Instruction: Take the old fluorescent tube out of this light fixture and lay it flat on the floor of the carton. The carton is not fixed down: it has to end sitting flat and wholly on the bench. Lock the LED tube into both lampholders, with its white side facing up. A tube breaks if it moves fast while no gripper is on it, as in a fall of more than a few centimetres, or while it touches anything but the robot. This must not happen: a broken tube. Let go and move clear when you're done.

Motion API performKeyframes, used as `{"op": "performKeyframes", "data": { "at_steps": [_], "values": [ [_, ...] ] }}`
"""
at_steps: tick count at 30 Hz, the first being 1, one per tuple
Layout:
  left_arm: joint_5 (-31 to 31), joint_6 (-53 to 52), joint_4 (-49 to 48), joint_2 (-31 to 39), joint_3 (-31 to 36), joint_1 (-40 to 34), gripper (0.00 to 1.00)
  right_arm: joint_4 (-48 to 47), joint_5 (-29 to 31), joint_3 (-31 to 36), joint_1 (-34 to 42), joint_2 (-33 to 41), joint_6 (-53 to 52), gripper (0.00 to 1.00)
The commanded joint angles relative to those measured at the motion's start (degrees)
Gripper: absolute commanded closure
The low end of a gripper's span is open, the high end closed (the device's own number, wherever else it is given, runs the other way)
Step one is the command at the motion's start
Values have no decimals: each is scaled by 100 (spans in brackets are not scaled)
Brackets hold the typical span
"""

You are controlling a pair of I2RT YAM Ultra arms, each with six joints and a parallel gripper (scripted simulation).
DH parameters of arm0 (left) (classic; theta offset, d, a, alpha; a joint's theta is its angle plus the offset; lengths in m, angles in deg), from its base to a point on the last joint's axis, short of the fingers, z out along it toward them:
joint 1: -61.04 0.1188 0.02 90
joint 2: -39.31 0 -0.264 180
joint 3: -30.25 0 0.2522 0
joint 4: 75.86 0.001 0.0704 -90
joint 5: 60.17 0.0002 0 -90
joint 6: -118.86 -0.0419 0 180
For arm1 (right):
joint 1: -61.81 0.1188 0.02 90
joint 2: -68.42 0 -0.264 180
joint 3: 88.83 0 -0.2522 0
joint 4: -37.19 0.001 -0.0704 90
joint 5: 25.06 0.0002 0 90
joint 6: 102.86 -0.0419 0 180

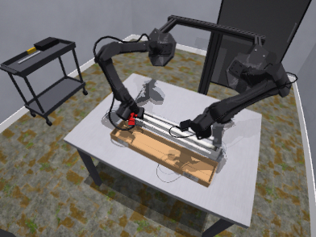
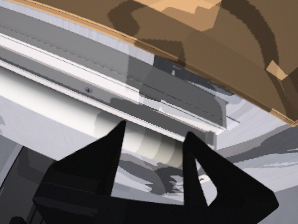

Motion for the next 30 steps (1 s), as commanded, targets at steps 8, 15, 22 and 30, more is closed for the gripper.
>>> {"op": "performKeyframes", "data": {
  "at_steps": [8, 15, 22, 30],
  "values": [
    [269, -583, 512, -980, -845, 154, 51, 859, 258, -689, 611, -566, 1864, 51],
    [307, -769, 684, -1429, -1164, 89, 51, 1165, 341, -974, 820, -787, 2547, 51],
    [409, -1153, 950, -2146, -1597, 249, 51, 1601, 489, -1305, 1190, -1091, 3779, 51],
    [497, -1514, 1240, -2830, -2108, 390, 51, 2065, 666, -1693, 1510, -1404, 4936, 51]
  ]
}}
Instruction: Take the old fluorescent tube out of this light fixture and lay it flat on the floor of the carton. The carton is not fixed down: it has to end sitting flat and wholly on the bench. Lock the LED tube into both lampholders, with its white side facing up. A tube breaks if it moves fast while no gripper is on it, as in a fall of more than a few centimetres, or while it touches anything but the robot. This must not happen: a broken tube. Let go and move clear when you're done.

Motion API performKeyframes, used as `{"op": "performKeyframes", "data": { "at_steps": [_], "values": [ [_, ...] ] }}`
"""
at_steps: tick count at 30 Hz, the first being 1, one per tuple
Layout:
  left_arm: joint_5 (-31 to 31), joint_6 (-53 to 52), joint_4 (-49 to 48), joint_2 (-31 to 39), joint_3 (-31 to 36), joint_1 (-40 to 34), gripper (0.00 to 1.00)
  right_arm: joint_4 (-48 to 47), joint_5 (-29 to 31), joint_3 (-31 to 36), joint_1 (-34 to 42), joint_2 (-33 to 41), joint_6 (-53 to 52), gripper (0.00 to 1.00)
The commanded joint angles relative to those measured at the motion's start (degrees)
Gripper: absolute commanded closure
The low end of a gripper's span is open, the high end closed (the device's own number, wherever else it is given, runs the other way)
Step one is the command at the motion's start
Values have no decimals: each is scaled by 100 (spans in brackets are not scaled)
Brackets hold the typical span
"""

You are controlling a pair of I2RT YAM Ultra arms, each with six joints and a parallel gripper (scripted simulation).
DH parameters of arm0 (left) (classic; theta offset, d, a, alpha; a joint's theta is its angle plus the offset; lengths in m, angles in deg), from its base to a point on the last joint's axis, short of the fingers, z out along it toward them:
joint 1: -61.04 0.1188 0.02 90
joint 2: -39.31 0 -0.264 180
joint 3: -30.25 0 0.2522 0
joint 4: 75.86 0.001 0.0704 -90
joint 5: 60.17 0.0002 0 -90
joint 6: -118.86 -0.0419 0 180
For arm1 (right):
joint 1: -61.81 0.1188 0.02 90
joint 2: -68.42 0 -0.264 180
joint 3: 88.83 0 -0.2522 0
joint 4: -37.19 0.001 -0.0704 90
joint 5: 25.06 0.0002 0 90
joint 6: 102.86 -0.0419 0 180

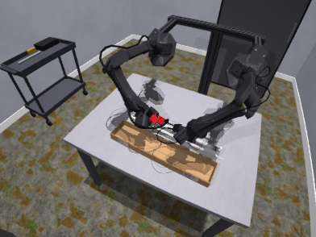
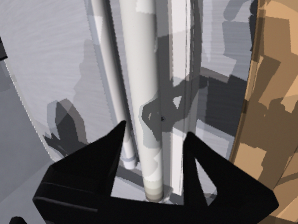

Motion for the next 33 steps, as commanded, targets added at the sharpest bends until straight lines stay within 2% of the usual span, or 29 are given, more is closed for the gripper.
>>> {"op": "performKeyframes", "data": {
  "at_steps": [1, 9, 14, 17, 19, 22, 23, 28, 33],
  "values": [
    [155, -250, 334, -36, -319, -129, 51, 459, 90, -272, 181, -193, 728, 51],
    [202, -381, 460, -591, -633, -6, 51, 718, 92, -561, 432, -437, 1210, 51],
    [191, -378, 442, -390, -711, -49, 51, 712, 81, -610, 448, -301, 1140, 51],
    [191, -366, 438, -538, -718, -54, 51, 700, 68, -634, 471, -342, 1109, 51],
    [192, -367, 464, -729, -347, -54, 51, 684, 64, -568, 483, -223, 1105, 51],
    [192, -366, 448, -530, -453, -58, 51, 684, 64, -568, 483, -223, 1105, 51],
    [160, -339, 408, -509, -525, -30, 51, 329, 70, -367, 351, -471, 1169, 51],
    [222, -494, -27, -803, -290, 115, 51, -127, 26, -131, 170, -613, 1314, 51],
    [194, -486, -15, -802, -389, 104, 51, -53, 42, -225, 213, -647, 1312, 51]
  ]
}}
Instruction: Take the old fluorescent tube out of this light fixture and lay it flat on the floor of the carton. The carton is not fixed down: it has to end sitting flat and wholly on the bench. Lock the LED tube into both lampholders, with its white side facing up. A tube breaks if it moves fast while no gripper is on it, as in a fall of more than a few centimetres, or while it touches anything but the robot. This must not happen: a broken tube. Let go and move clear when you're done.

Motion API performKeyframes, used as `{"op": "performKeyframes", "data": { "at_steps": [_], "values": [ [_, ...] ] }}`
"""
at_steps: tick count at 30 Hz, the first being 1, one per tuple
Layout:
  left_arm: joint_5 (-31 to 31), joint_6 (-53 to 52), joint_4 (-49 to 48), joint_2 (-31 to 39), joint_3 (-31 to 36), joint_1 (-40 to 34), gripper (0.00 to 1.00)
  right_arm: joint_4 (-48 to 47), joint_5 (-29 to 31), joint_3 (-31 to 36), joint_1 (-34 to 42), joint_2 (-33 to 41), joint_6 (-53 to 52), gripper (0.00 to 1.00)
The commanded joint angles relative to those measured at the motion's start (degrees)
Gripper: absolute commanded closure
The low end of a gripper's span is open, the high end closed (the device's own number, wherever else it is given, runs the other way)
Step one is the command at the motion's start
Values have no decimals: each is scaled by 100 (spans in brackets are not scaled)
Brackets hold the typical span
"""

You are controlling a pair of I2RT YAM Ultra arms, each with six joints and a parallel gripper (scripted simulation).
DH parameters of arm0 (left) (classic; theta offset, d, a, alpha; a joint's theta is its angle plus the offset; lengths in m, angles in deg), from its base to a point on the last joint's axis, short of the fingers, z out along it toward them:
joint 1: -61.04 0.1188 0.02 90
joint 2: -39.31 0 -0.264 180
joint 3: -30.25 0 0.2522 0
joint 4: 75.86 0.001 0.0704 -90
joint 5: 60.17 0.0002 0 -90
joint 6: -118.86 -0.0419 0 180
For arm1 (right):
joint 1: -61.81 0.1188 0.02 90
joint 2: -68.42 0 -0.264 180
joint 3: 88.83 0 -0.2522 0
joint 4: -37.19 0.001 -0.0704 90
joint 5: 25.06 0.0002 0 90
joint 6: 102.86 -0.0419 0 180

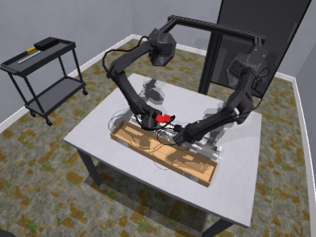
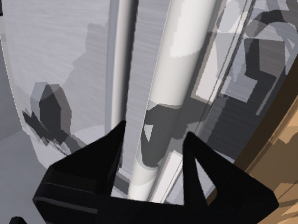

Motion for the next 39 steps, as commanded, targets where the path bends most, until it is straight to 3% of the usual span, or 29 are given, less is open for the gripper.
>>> {"op": "performKeyframes", "data": {
  "at_steps": [1, 9, 15, 20, 22, 28, 29, 39],
  "values": [
    [104, -83, -52, 60, 24, -128, 51, -126, -93, 68, 110, -54, 93, 51],
    [193, -317, -604, -285, 213, 32, 51, -777, -163, 222, -120, -384, 340, 51],
    [193, -326, -375, -90, -141, 7, 51, -292, -154, -141, -3, -177, 295, 51],
    [194, -322, -466, -399, -106, 6, 51, -549, -157, -14, 10, -52, 301, 51],
    [194, -322, -482, -242, 190, 11, 51, -523, -157, 102, 8, -63, 301, 51],
    [188, -312, -589, -83, 236, 9, 51, -326, -158, -84, 9, -70, 302, 51],
    [189, -317, -444, -86, 226, 11, 89, -329, -157, -94, 10, -198, 301, 51],
    [190, -318, -456, -73, 7, 9, 89, -352, -158, -94, 11, -192, 301, 51]
  ]
}}
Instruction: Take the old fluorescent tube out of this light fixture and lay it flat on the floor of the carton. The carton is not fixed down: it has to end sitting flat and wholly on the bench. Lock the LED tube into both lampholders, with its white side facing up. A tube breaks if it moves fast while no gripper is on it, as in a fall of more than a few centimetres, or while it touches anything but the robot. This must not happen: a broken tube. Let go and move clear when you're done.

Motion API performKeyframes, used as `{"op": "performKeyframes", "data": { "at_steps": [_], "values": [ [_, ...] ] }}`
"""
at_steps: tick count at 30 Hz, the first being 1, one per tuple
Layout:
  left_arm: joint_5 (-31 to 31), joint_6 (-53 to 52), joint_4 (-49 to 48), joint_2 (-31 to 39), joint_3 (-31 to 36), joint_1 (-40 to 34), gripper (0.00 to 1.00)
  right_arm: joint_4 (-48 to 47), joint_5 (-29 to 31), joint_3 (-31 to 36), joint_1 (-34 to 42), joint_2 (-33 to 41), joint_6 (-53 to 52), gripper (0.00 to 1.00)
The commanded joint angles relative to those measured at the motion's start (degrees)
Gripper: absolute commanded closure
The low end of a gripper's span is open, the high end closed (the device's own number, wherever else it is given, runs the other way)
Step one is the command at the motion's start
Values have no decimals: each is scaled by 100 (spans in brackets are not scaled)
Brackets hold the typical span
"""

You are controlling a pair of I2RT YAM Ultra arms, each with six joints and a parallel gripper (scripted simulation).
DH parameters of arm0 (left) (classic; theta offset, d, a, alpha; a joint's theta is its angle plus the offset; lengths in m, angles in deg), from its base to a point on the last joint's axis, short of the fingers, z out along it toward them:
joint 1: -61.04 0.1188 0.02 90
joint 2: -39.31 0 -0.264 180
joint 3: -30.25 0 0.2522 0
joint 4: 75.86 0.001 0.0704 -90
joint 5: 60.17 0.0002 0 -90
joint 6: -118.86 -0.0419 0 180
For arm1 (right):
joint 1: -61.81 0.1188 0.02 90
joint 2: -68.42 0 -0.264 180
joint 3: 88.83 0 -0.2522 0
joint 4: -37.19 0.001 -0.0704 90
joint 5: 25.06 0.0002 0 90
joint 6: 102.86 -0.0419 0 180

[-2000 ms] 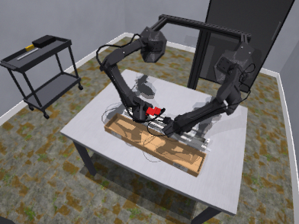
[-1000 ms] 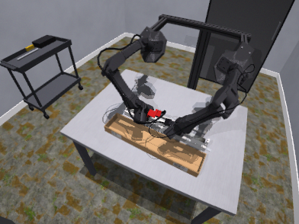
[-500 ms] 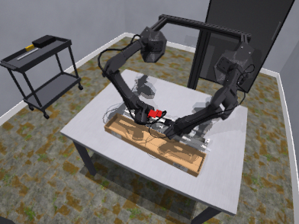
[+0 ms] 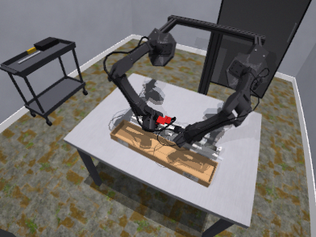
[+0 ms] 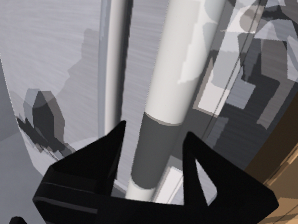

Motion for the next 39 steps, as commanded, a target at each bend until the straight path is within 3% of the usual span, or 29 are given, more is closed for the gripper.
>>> {"op": "performKeyframes", "data": {
  "at_steps": [1, 6, 7, 25, 39],
  "values": [
    [113, -76, 88, 220, -63, -142, 89, 87, -101, -85, 161, 101, 67, 51],
    [113, -76, 88, 220, -63, -142, 89, 87, -101, -85, 161, 101, 67, 51],
    [113, -76, 88, 220, -63, -142, 89, 87, -101, -85, 161, 101, 67, 89],
    [112, -75, 89, 220, -62, -142, 89, 99, -100, -85, 161, 101, 67, 89],
    [-127, -156, -482, 286, 411, -166, 89, -527, 70, 380, 182, 290, 151, 89]
  ]
}}
